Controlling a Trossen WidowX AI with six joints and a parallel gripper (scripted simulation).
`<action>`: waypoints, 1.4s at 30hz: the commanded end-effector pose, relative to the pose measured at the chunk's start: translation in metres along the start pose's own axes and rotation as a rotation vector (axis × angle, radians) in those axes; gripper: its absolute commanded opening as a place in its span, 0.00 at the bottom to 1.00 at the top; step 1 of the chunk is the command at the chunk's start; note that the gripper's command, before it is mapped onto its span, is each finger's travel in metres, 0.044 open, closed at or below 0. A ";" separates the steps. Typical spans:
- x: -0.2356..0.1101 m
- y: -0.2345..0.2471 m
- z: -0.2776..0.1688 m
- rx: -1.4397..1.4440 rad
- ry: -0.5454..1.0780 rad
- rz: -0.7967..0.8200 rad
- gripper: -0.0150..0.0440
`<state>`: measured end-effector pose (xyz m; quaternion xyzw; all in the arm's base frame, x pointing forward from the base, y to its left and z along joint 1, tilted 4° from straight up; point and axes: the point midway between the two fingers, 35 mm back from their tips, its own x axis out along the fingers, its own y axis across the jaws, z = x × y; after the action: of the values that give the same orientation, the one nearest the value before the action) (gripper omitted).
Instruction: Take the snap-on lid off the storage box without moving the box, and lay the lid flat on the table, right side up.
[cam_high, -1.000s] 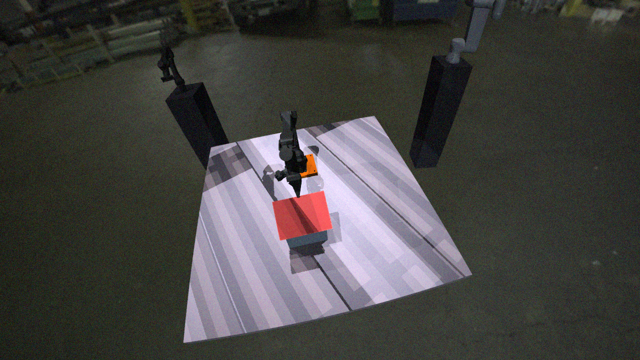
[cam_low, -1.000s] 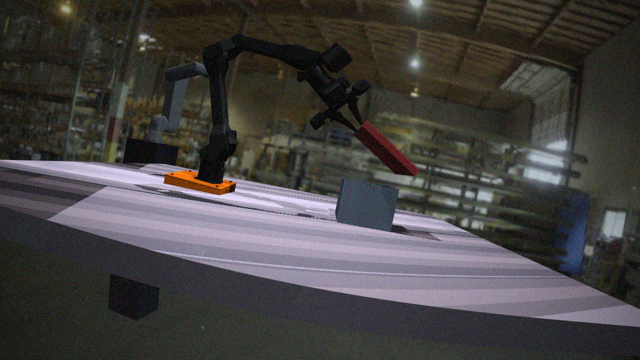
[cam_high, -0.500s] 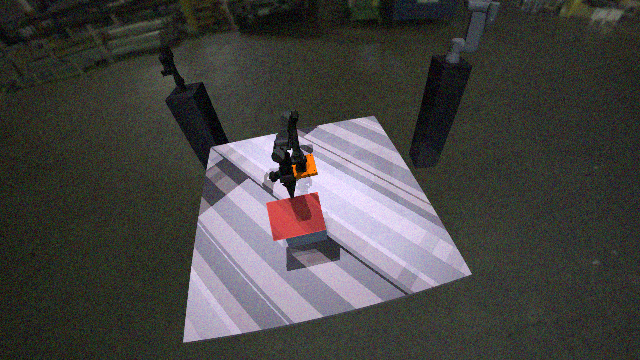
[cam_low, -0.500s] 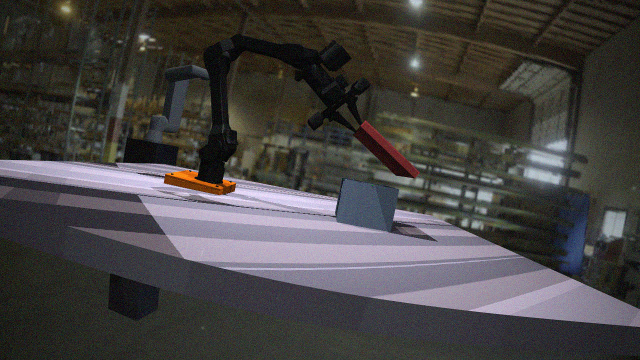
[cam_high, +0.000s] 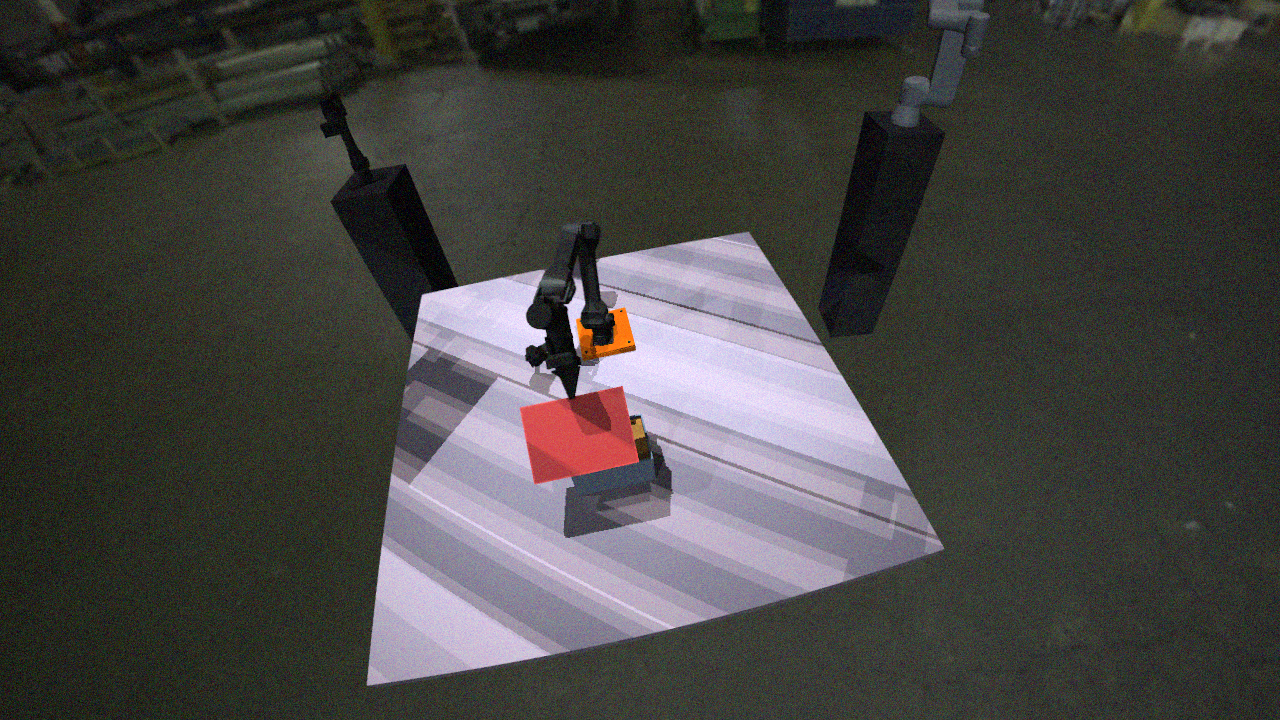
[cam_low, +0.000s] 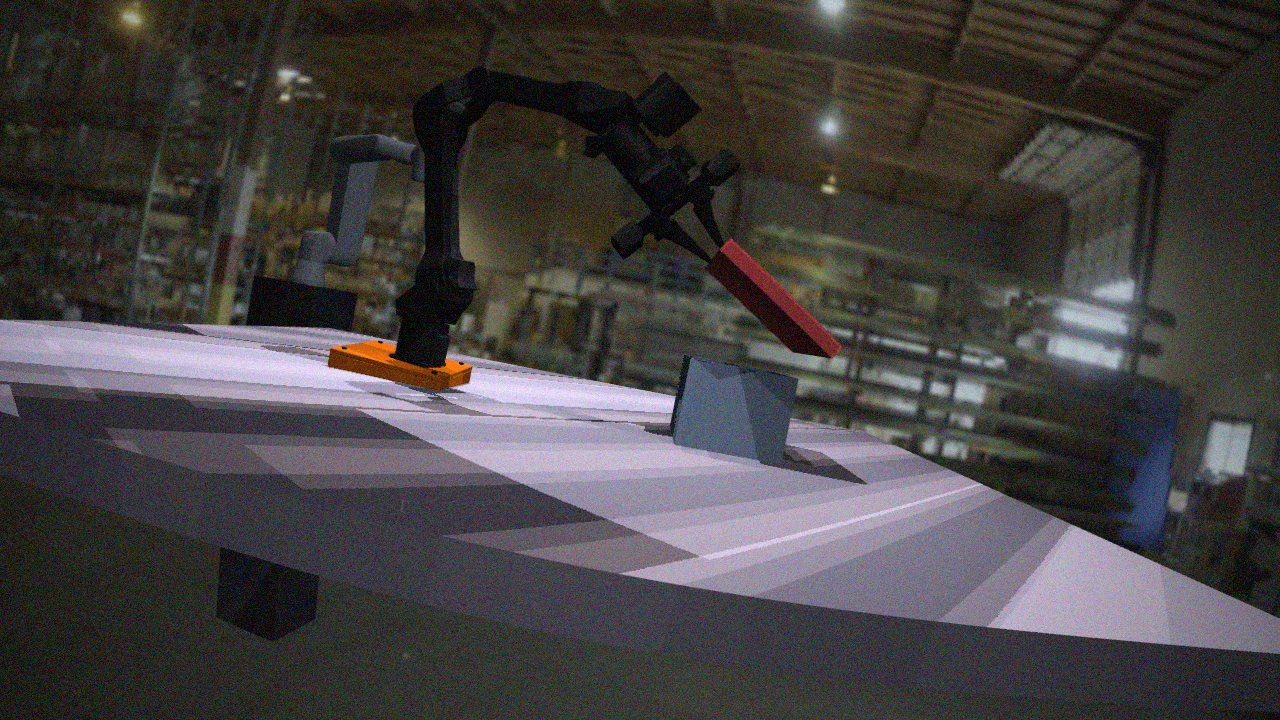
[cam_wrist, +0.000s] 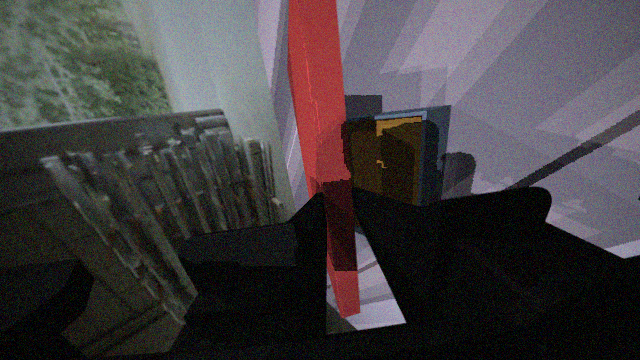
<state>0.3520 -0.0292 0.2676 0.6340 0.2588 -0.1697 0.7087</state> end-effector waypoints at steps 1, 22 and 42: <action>-0.001 0.002 0.008 -0.008 0.004 0.008 0.25; -0.004 0.000 0.050 -0.012 0.001 0.007 0.25; -0.007 -0.002 0.089 -0.016 -0.002 0.006 0.25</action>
<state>0.3572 -0.1121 0.2733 0.6307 0.2577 -0.1713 0.7116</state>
